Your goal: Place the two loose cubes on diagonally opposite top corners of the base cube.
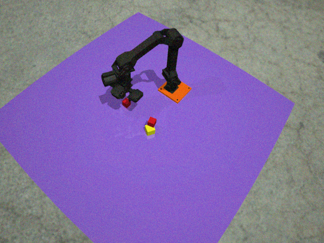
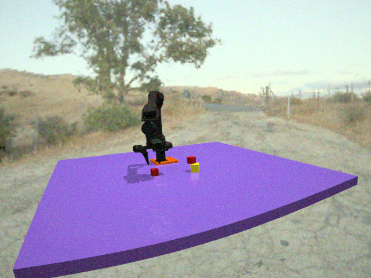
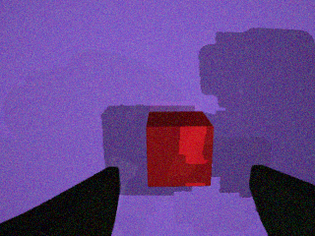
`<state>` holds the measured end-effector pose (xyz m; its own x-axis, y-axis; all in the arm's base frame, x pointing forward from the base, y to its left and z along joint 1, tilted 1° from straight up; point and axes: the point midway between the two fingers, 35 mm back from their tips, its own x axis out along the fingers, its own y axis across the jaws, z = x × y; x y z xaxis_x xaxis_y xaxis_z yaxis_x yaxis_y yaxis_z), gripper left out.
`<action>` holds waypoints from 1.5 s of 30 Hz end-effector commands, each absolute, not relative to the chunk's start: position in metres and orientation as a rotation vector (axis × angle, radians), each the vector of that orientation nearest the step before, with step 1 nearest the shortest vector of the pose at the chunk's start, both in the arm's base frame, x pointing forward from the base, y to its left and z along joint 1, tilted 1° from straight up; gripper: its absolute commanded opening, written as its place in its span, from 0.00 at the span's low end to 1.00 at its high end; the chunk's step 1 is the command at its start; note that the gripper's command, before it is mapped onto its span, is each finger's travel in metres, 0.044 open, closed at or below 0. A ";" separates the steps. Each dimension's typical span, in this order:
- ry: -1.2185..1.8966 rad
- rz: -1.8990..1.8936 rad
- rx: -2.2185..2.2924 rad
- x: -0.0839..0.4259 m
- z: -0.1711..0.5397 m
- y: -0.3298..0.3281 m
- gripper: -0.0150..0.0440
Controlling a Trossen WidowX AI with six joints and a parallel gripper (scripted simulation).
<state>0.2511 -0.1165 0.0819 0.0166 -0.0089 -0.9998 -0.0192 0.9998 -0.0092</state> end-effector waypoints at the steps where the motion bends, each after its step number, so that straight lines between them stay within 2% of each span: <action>1: 1.566 0.012 -0.024 0.249 0.074 -0.116 0.70; 24: 1.566 0.012 -0.024 0.249 0.041 -0.116 0.70; 30: 1.566 0.012 -0.024 0.249 0.041 -0.116 0.44; 45: 1.565 0.012 -0.024 0.254 0.073 -0.118 0.43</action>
<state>0.2499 -0.1161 0.0580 -0.0098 0.0031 -0.9999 -0.0198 0.9998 0.0033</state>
